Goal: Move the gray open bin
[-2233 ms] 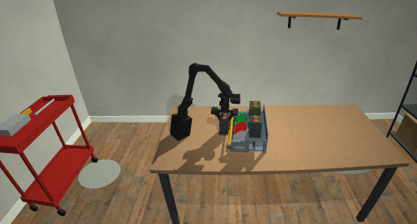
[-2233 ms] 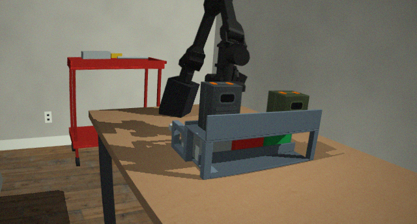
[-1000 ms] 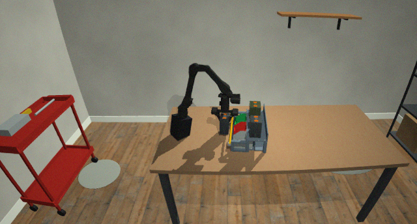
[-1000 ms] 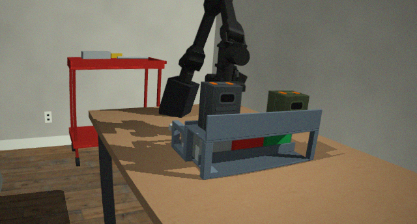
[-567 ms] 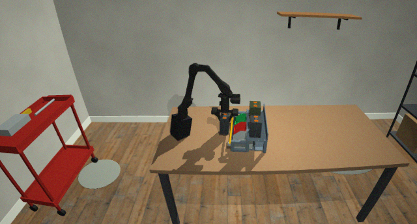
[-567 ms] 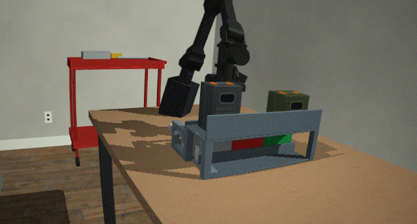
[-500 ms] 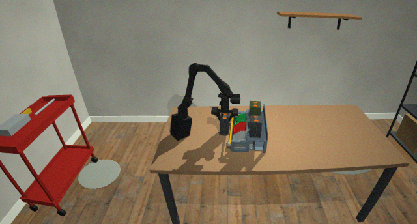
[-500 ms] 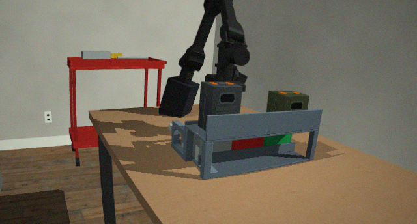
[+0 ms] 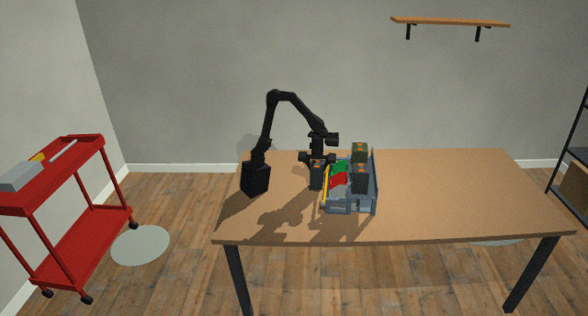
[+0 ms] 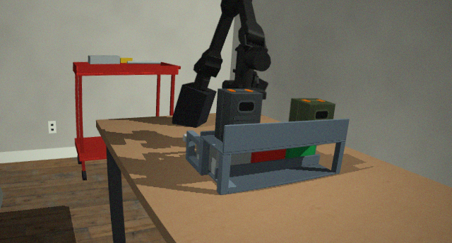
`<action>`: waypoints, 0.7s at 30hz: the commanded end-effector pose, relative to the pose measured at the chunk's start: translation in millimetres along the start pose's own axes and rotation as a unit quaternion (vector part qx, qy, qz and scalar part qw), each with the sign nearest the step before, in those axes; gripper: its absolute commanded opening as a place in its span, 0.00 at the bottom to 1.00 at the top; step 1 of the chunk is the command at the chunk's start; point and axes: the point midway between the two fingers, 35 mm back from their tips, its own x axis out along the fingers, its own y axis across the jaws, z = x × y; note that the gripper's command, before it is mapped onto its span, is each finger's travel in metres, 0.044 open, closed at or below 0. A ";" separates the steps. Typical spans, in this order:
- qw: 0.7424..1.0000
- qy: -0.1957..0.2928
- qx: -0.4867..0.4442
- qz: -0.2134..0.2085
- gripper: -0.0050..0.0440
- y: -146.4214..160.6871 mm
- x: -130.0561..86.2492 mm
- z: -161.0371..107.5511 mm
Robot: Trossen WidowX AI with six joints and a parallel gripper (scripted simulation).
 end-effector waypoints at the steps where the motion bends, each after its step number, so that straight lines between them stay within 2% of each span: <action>1: 1.000 0.002 -0.004 -0.029 0.10 -11.4 -14.4 1.8; 6: 1.000 0.002 -0.003 -0.018 0.10 -6.9 -9.2 1.1; 21: 1.000 0.002 -0.004 -0.029 0.10 -10.8 -14.1 1.7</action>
